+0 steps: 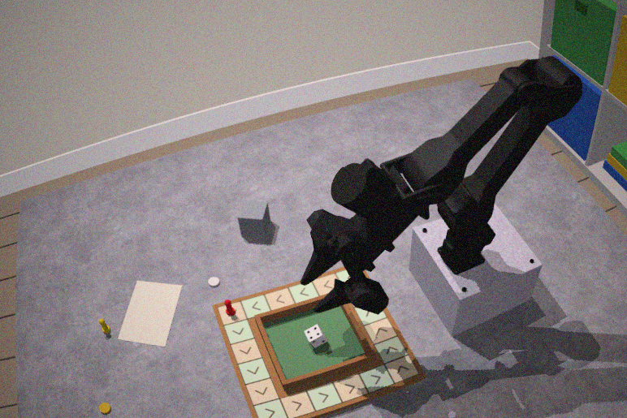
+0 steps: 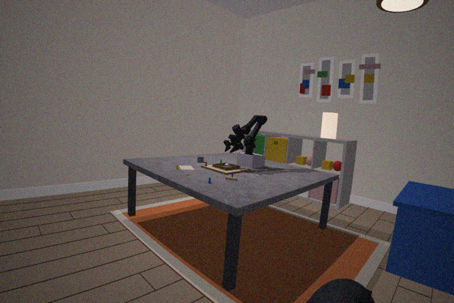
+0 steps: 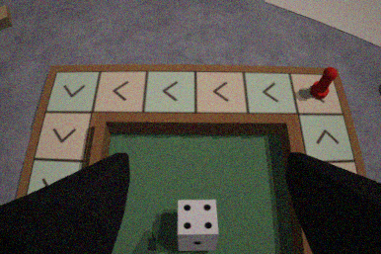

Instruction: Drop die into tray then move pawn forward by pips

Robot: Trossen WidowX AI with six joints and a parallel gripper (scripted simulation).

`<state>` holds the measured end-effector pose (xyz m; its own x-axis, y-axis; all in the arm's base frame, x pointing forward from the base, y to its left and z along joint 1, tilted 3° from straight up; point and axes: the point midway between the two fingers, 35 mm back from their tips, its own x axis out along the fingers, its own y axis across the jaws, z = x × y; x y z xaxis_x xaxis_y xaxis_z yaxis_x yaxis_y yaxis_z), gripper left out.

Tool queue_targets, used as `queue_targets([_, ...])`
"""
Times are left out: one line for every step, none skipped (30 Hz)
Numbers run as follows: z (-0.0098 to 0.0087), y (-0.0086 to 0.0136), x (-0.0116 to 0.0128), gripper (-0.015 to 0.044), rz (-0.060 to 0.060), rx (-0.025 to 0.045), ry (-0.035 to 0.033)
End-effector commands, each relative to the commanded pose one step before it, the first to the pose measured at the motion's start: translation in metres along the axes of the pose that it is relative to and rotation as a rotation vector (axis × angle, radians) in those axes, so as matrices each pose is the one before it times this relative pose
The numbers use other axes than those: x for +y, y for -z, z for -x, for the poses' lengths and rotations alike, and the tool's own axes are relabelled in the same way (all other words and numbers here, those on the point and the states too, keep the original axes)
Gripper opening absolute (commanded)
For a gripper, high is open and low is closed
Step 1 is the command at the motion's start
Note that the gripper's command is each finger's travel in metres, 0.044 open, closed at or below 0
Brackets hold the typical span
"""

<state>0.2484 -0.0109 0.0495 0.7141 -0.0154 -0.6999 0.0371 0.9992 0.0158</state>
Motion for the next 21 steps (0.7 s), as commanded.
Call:
queue_targets([0.0181, -0.02404, 0.00022, 0.0368, -0.0037, -0.02944, -0.00161])
queue_targets([0.0, 0.0, 0.0, 0.0394, 0.0, 0.0, 0.0])
queue_targets([0.0, 0.0, 0.0, 0.042, 0.0, 0.0, 0.0])
queue_targets([-0.00049, 0.0001, 0.0, 0.044, -0.0001, 0.0085, 0.00001])
queue_targets([-0.00147, 0.0003, -0.00001, 0.044, -0.0002, 0.02548, 0.00003])
queue_targets([-0.00248, 0.00049, -0.00001, 0.044, -0.0003, 0.04247, 0.00005])
queue_targets([-0.00304, 0.00055, -0.00001, 0.044, -0.0003, 0.05095, 0.00005])
queue_targets([-0.00312, 0.0005, -0.00001, 0.044, -0.0002, 0.05095, 0.00005])
queue_targets([-0.00319, 0.00044, -0.00001, 0.044, -0.0002, 0.05094, 0.00005])
queue_targets([-0.00325, 0.00038, 0.0, 0.044, -0.0001, 0.05093, 0.00004])
queue_targets([-0.00332, 0.00032, 0.0, 0.044, -0.0001, 0.05093, 0.00004])
queue_targets([-0.00338, 0.00025, 0.0, 0.044, 0.0, 0.05093, 0.00005])
queue_targets([-0.00344, 0.00018, 0.0, 0.044, 0.0001, 0.05093, 0.00005])
queue_targets([-0.00315, 0.00009, 0.0, 0.044, 0.0001, 0.04583, 0.00005])
queue_targets([-0.00319, 0.00003, 0.0, 0.044, 0.0001, 0.04584, 0.00005])
queue_targets([-0.00323, -0.00003, 0.0, 0.044, 0.0002, 0.04584, 0.00005])
queue_targets([-0.00327, -0.0001, 0.00001, 0.044, 0.0002, 0.04584, 0.00005])
queue_targets([-0.00331, -0.00016, 0.00001, 0.044, 0.0003, 0.04585, 0.00006])
queue_targets([-0.00335, -0.00023, 0.00001, 0.044, 0.0003, 0.04585, 0.00006])
queue_targets([-0.00332, -0.0003, 0.00001, 0.044, 0.0003, 0.04509, 0.00007])
queue_targets([-0.00255, -0.00029, 0.00001, 0.044, 0.0003, 0.0344, 0.00005])
